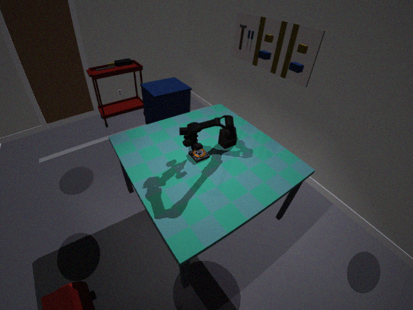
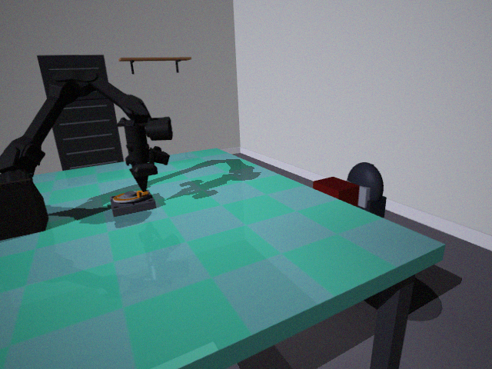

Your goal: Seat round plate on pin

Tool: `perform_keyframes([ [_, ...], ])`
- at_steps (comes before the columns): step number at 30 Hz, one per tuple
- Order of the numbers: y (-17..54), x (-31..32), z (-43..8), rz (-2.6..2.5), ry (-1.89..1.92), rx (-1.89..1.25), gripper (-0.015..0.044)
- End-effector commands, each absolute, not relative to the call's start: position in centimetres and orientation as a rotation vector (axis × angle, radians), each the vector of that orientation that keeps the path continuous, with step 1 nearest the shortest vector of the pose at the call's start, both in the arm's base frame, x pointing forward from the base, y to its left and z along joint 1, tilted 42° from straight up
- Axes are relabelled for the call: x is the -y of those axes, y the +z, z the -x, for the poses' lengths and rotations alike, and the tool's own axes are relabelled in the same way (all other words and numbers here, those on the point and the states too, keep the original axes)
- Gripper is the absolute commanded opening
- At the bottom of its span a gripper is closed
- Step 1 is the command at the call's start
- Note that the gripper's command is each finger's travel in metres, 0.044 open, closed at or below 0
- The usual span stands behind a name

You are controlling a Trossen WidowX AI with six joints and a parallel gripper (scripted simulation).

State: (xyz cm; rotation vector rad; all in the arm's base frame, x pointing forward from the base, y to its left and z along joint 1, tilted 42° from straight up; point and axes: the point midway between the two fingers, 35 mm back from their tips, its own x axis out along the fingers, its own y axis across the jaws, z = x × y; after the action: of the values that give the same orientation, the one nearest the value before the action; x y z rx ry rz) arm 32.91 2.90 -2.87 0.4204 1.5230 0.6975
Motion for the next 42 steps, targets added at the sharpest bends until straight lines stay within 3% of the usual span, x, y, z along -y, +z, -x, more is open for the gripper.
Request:
perform_keyframes([
  [1, -3.3, -3.1, -32.9, -0.434, 0.691, -1.518, 0.0000],
  [31, -4.5, -1.5, -30.5, -0.434, 0.690, -1.520, 0.0000],
  [42, -0.9, 1.7, -30.6, -0.432, 0.688, -1.521, 0.0000],
])
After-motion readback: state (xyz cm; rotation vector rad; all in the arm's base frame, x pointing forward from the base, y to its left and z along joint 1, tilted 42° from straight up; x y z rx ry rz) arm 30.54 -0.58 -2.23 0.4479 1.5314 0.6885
